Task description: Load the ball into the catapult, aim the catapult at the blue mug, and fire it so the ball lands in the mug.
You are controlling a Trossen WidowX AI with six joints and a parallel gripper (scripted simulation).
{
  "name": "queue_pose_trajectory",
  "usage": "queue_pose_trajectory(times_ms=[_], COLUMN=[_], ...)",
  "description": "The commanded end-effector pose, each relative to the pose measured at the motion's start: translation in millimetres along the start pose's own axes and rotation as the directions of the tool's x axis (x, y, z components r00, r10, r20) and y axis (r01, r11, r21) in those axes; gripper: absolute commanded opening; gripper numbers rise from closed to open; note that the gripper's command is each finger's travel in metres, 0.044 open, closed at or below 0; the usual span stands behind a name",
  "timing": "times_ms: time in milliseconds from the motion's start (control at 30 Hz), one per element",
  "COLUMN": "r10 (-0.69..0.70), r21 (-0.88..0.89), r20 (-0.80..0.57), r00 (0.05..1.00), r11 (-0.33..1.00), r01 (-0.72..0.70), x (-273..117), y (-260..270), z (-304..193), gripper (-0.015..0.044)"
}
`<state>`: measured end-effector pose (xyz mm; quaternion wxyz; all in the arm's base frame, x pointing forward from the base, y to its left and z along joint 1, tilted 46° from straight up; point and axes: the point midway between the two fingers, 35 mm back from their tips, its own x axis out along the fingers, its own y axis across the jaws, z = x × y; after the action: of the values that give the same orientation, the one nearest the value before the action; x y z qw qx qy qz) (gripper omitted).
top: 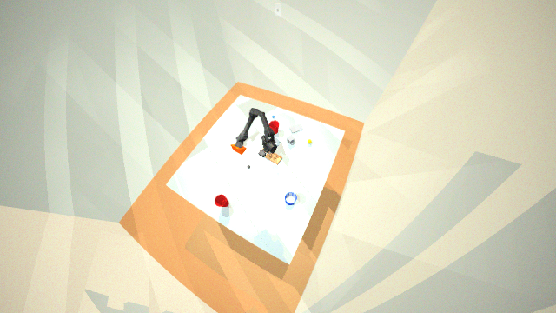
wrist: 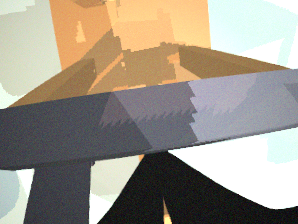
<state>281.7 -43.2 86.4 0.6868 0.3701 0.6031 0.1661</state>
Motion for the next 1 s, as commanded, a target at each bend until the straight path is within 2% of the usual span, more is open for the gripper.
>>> queue_pose_trajectory(times_ms=[0, 167, 200, 233, 367, 567, 667, 733, 967], r10=[-0.001, 0.006, 0.007, 0.01, 0.009, -0.049, -0.057, -0.037, -0.005], r21=[-0.004, 0.006, 0.007, 0.012, 0.013, 0.074, 0.083, 0.073, 0.019], r20=[0.002, -0.014, -0.015, -0.021, -0.017, 0.1, 0.113, 0.094, 0.019], r00=[1.0, 1.0, 1.0, 1.0, 1.0, 0.994, 0.992, 0.995, 1.0], r11=[1.0, 1.0, 1.0, 1.0, 1.0, 0.996, 0.995, 0.997, 1.0], r01=[0.001, -0.006, -0.007, -0.01, -0.008, 0.042, 0.048, 0.03, 0.004], x=[-0.5, -36.4, -38.4, -22.3, -25.0, -111.9, -122.4, -107.0, -89.5], y=[-0.2, 0.3, 0.6, -0.7, -0.9, -3.0, -2.7, -4.6, -0.9], z=[0.5, -35.3, -37.5, -23.5, -23.0, -22.4, -24.5, -13.4, 59.1], gripper=[0.0, 0.0131, 0.0157, 0.0184, 0.0289, 0.044, 0.044, 0.044, 0.044])
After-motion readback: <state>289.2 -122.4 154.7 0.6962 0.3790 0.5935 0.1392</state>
